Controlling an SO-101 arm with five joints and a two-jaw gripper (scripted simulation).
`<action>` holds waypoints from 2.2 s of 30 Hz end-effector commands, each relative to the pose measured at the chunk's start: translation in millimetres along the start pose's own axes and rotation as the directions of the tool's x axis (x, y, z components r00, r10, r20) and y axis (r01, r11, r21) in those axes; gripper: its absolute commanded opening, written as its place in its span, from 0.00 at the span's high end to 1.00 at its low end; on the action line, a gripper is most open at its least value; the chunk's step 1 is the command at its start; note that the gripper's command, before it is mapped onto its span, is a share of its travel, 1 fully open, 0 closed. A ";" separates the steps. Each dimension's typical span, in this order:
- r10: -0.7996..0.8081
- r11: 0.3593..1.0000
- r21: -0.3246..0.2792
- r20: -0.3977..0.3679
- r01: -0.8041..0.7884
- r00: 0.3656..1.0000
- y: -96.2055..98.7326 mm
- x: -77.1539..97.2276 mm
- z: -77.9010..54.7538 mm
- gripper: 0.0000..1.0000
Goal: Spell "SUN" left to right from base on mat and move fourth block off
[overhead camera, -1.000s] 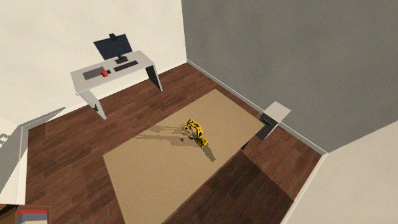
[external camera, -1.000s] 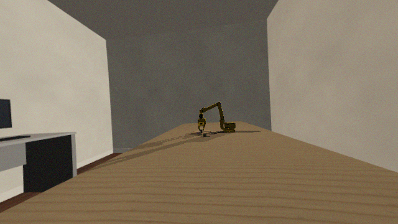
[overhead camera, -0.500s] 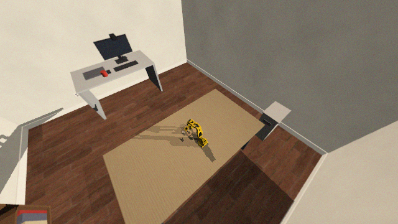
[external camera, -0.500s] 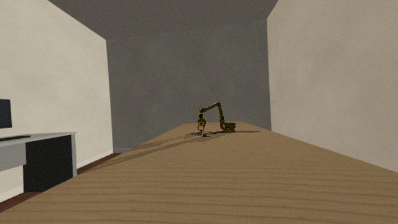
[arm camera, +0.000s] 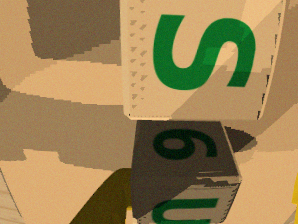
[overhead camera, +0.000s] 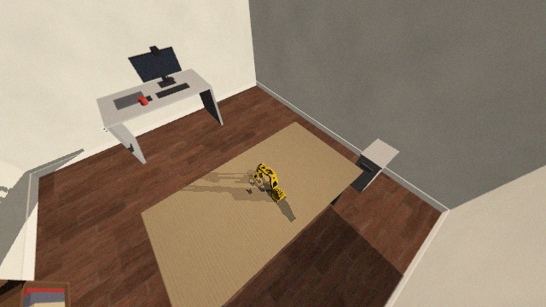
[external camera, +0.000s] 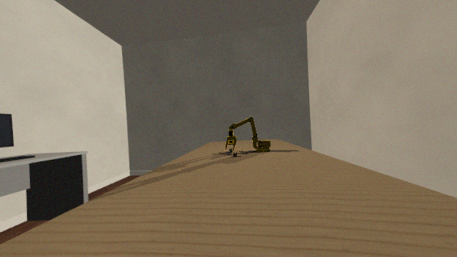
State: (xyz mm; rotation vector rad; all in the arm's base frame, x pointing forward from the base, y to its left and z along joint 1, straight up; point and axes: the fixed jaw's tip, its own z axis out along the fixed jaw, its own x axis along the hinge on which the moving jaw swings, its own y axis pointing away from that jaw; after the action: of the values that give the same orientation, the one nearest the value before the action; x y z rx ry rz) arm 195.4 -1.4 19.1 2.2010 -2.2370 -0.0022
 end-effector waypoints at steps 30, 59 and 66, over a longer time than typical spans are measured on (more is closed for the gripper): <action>-0.001 0.997 0.076 0.002 0.001 1.000 -5.8 -1.0 -71.1 0.67; -0.001 0.991 0.137 0.003 0.001 1.000 -7.1 -1.0 -81.7 0.67; -0.002 0.947 0.320 0.006 0.000 1.000 -7.4 -0.9 -114.4 0.68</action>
State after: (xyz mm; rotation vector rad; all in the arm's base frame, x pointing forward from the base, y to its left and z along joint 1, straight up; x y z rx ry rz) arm 199.0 -1.3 106.2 2.2800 -2.3168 0.1883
